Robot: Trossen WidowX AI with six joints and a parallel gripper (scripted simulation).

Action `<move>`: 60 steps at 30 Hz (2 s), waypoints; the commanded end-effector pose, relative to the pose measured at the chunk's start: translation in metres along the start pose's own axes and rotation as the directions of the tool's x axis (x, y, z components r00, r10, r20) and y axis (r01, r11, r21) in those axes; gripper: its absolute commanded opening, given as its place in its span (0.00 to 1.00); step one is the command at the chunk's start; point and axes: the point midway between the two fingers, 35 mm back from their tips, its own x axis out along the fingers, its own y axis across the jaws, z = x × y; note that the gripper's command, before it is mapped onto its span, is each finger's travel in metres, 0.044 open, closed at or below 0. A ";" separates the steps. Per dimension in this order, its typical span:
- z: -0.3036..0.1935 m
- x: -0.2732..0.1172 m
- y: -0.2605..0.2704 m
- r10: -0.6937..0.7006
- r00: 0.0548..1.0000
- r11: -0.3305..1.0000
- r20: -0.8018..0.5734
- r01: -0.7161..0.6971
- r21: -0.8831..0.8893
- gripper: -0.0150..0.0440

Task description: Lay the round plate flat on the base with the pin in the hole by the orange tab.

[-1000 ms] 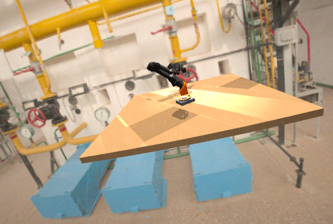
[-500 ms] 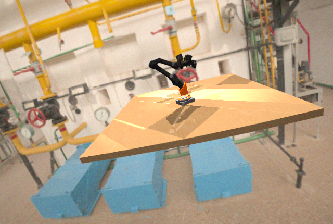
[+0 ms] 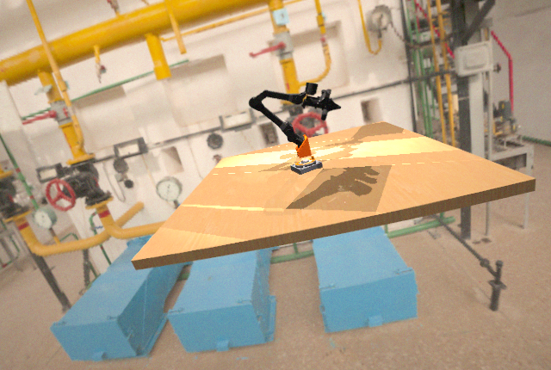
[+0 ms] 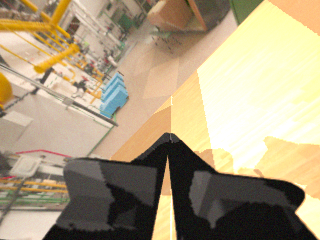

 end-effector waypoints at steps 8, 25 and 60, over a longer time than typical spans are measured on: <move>0.050 -0.022 -0.148 -0.513 0.839 0.796 -0.180 0.544 0.266 0.25; 0.045 -0.118 -0.287 -0.699 0.412 0.362 -0.585 0.909 0.208 0.25; 0.028 -0.089 -0.324 -0.700 0.411 0.361 -0.584 0.909 0.208 0.25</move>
